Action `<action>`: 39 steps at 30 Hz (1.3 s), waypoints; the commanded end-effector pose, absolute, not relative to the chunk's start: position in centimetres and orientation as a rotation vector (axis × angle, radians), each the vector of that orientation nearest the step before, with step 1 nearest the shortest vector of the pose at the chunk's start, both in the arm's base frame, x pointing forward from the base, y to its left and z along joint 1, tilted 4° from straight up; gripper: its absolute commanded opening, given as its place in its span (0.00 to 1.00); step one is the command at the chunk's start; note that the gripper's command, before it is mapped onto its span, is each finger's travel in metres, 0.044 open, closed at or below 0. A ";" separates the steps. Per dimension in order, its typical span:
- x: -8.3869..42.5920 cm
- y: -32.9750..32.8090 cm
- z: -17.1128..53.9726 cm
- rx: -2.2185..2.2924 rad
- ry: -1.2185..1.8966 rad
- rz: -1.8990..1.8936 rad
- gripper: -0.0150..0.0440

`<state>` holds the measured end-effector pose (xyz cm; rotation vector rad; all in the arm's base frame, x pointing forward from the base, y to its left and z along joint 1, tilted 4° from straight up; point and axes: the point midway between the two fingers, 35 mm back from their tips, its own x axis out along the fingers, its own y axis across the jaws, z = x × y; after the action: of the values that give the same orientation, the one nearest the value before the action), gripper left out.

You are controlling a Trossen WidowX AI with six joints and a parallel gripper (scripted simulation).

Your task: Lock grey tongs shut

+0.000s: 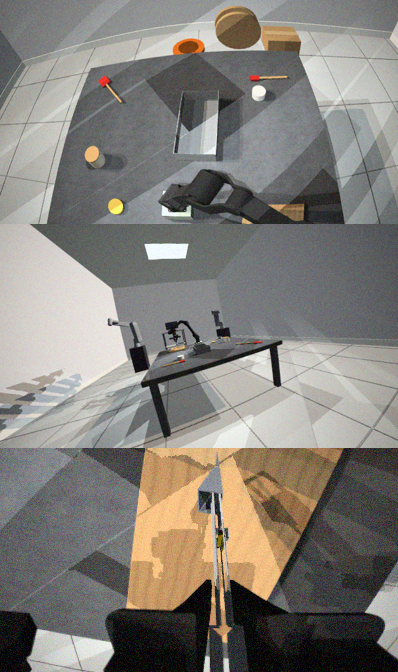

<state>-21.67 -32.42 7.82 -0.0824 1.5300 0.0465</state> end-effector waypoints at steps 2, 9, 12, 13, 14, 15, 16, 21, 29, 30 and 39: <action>-21.5 -32.4 6.8 -0.084 1.523 0.052 0.00; -21.5 -32.5 5.7 -0.084 1.523 0.052 0.00; -21.5 -32.5 5.2 -0.084 1.523 0.052 0.00; -21.5 -32.5 5.0 -0.084 1.523 0.052 0.00; -21.5 -32.5 4.9 -0.084 1.523 0.052 0.00; -21.5 -32.5 4.7 -0.084 1.523 0.052 0.00; -21.5 -32.5 4.5 -0.084 1.523 0.052 0.00; -21.4 -32.5 3.7 -0.084 1.523 0.052 0.00; -21.3 -32.5 2.4 -0.084 1.523 0.052 0.00; -21.3 -32.5 2.3 -0.084 1.523 0.052 0.00; -21.2 -32.4 0.8 -0.084 1.523 0.052 0.00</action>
<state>-21.36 -32.55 1.53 -0.0892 1.5293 0.0523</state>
